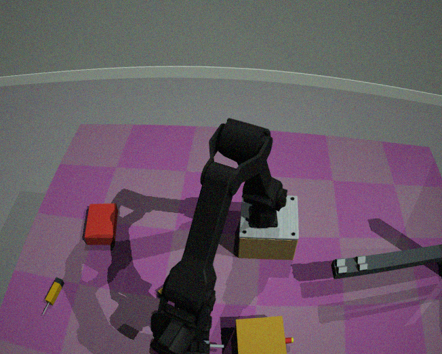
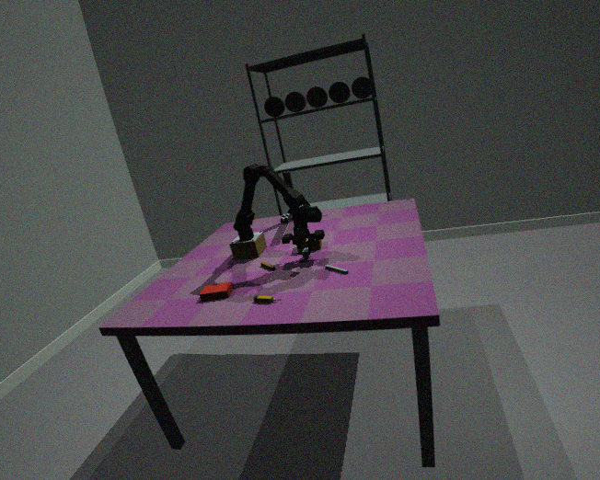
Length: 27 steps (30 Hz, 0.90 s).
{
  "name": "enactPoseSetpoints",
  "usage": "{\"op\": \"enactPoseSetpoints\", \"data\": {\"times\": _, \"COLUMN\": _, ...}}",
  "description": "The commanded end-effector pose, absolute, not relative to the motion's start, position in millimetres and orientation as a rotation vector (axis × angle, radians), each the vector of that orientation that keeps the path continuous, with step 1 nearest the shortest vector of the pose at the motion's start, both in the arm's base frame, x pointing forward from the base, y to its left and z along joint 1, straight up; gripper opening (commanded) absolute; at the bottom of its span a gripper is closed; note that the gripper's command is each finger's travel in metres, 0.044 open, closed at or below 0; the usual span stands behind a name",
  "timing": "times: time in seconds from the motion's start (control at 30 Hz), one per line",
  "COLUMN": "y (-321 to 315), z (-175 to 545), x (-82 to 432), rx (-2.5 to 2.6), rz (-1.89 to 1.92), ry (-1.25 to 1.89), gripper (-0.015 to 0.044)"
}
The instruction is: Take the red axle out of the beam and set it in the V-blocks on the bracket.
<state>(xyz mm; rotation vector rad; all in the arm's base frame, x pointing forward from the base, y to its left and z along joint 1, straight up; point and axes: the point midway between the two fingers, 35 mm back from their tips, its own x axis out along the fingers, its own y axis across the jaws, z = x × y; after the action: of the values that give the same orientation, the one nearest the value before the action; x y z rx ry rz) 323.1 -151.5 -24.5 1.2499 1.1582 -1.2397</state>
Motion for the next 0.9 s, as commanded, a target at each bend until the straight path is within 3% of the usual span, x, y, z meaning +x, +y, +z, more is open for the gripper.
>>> {"op": "enactPoseSetpoints", "data": {"times": 0.0, "y": -152.3, "z": -18.0, "x": 325.6, "rx": 1.247, "rz": -1.229, "ry": 1.156, "gripper": 0.0}}
{"op": "enactPoseSetpoints", "data": {"times": 0.87, "y": -152.3, "z": 23.6, "x": 325.0, "rx": 1.247, "rz": -1.229, "ry": 1.156, "gripper": 0.0}}
